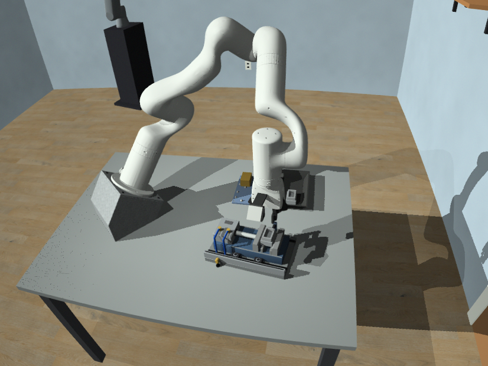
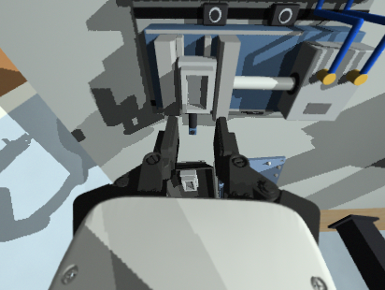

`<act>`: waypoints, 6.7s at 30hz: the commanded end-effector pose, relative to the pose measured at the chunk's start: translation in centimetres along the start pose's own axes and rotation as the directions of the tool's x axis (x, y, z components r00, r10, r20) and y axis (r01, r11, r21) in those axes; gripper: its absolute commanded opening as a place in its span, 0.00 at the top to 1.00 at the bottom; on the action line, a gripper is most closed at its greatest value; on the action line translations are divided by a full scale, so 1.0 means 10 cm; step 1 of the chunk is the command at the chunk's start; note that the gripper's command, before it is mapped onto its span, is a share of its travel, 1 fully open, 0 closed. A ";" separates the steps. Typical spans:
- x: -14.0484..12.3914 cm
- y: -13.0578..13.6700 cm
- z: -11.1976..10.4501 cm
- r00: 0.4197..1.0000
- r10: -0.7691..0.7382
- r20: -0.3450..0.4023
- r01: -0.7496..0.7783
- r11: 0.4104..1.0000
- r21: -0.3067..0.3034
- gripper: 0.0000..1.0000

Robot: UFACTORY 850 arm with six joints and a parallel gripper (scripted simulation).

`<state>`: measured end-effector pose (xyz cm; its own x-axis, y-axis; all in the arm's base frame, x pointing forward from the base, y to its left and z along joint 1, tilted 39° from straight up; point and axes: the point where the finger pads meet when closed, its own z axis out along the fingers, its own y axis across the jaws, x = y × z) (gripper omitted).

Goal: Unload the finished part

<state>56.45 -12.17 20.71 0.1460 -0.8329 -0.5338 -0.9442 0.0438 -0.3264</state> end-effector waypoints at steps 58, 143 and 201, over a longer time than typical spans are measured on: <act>0.00 -0.01 -0.01 1.000 -0.001 -0.001 0.001 1.000 0.002 0.31; 0.00 -0.01 0.62 1.000 -0.001 -0.001 0.001 1.000 0.002 0.31; 0.00 -0.02 0.65 1.000 -0.001 -0.001 0.001 1.000 0.002 0.31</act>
<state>58.50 -8.58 15.64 0.1466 -0.8330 -0.5335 -0.9440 0.0433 -0.3270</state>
